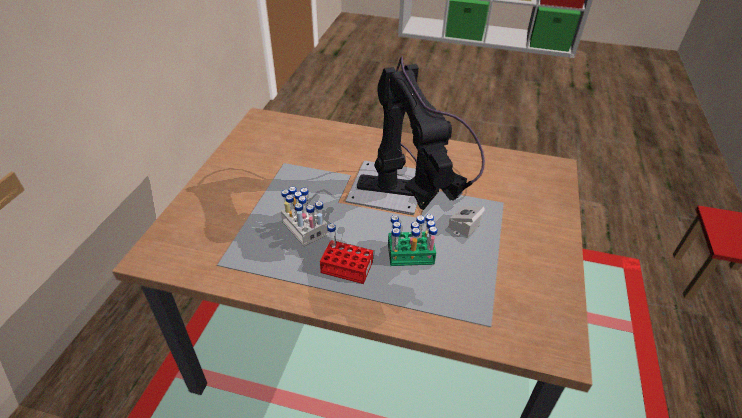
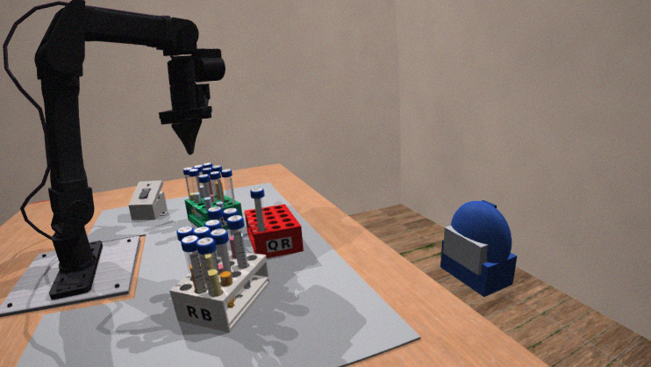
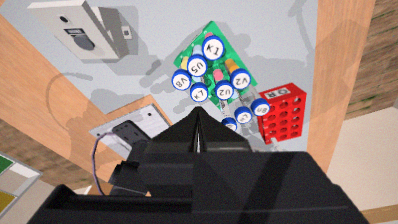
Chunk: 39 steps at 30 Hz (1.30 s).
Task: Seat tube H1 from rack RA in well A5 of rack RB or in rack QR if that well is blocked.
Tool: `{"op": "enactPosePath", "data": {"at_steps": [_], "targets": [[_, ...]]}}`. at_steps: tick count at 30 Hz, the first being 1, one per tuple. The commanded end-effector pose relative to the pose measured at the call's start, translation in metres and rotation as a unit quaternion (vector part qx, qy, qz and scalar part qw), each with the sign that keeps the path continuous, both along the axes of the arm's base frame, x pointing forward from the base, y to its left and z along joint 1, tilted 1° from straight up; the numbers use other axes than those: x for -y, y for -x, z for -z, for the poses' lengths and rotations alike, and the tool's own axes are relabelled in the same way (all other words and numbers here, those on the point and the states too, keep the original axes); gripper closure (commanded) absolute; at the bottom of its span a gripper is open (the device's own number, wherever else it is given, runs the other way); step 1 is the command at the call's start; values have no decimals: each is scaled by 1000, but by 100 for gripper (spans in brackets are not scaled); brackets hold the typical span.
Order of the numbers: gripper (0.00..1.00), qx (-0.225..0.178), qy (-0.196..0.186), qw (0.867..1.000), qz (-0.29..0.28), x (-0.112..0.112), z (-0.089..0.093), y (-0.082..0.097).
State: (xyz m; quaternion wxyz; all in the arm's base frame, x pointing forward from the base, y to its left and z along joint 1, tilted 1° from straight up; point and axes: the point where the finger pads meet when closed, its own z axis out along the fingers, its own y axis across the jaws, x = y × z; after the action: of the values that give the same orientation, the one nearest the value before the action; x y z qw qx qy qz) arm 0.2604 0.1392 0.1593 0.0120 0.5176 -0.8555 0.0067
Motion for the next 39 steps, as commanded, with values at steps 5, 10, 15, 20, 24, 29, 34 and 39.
{"op": "enactPosePath", "data": {"at_steps": [5,10,15,20,24,29,34,39], "targets": [[100,27,-14,1000,5,-3,-12,-9],[100,27,-14,1000,5,-3,-12,-9],[100,27,-14,1000,5,-3,-12,-9],[100,23,-16,1000,0,-23,-10,7],[100,21,-17,1000,0,-36,-10,17],[100,19,-16,1000,0,-56,-8,25],[100,15,-10,1000,2,-58,-4,26],[100,15,-10,1000,6,-56,-4,24]]}}
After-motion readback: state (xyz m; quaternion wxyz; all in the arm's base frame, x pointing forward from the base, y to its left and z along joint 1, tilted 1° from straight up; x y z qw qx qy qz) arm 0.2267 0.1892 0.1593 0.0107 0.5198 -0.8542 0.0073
